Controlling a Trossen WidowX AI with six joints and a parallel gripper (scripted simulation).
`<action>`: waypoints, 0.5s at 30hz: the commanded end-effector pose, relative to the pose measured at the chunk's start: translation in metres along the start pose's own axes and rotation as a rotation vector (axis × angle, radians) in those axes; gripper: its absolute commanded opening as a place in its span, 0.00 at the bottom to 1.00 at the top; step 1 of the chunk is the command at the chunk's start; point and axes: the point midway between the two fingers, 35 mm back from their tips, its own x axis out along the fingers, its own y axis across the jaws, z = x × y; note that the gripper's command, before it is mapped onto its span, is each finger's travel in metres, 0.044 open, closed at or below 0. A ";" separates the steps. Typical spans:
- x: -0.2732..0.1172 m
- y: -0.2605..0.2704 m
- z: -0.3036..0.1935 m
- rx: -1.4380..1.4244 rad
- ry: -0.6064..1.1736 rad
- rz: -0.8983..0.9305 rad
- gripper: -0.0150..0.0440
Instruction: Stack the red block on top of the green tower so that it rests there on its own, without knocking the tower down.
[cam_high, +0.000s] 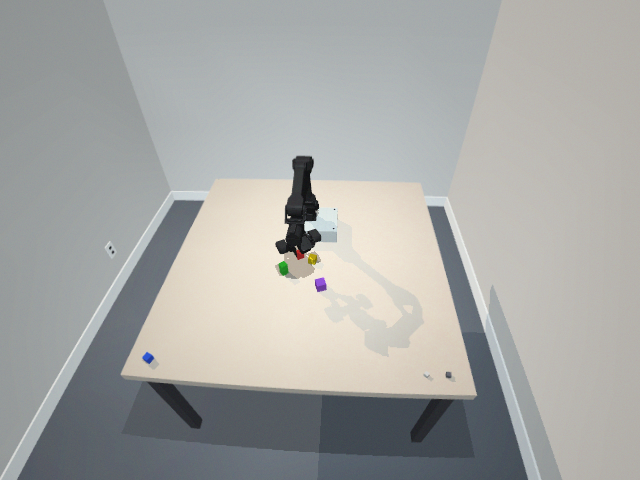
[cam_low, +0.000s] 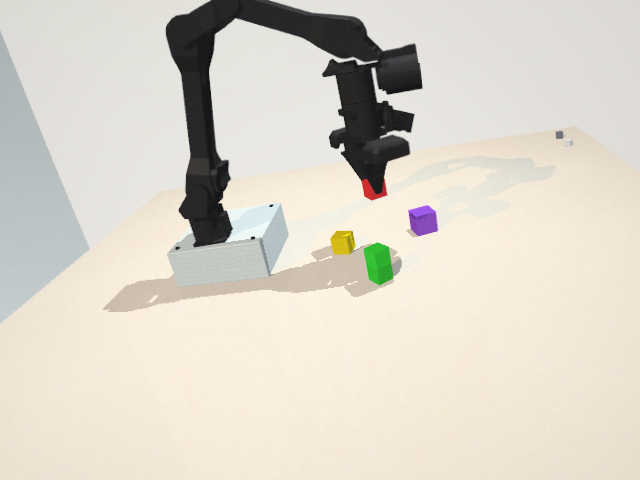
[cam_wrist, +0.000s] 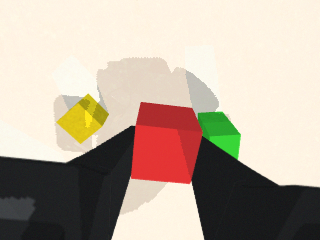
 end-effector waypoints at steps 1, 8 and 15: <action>0.001 -0.017 -0.008 -0.006 0.005 0.001 0.25; 0.001 -0.051 -0.029 -0.010 0.007 -0.003 0.25; 0.002 -0.068 -0.043 -0.012 0.009 -0.006 0.25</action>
